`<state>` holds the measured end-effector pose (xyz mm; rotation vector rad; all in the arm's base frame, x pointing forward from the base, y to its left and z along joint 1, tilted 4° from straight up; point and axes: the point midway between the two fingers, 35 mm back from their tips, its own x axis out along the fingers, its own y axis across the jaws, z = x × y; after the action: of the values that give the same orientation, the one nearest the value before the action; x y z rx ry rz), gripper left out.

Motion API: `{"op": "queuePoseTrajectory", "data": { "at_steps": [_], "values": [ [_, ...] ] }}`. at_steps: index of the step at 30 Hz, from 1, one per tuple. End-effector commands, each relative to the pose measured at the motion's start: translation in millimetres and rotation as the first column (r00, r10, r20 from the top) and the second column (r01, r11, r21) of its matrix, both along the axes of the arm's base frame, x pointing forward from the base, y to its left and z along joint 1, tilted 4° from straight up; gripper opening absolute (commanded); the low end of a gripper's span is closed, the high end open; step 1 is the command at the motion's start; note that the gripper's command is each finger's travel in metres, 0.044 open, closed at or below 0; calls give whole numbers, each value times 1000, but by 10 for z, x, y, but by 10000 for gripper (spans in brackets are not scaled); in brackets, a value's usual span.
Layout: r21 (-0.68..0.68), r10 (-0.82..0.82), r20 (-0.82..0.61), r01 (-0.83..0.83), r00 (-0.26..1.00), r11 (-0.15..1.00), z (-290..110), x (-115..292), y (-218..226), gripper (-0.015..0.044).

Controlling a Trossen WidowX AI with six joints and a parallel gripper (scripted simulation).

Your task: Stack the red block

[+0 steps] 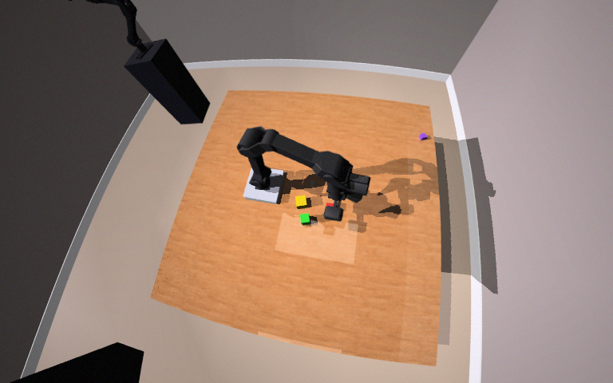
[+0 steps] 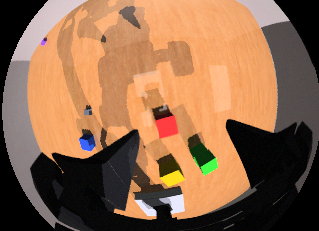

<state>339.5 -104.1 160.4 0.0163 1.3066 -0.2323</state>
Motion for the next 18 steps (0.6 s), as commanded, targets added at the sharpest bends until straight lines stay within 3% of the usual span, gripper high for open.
{"op": "queuePoseTrajectory", "data": {
  "at_steps": [1, 11, 18],
  "values": [
    [108, 126, -120, -113, 985, 988, -236, -230, 44, 440],
    [136, 153, -140, -134, 978, 982, -310, -248, 62, 440],
    [136, 153, -140, -134, 978, 982, -733, -197, 59, 440]
  ]
}}
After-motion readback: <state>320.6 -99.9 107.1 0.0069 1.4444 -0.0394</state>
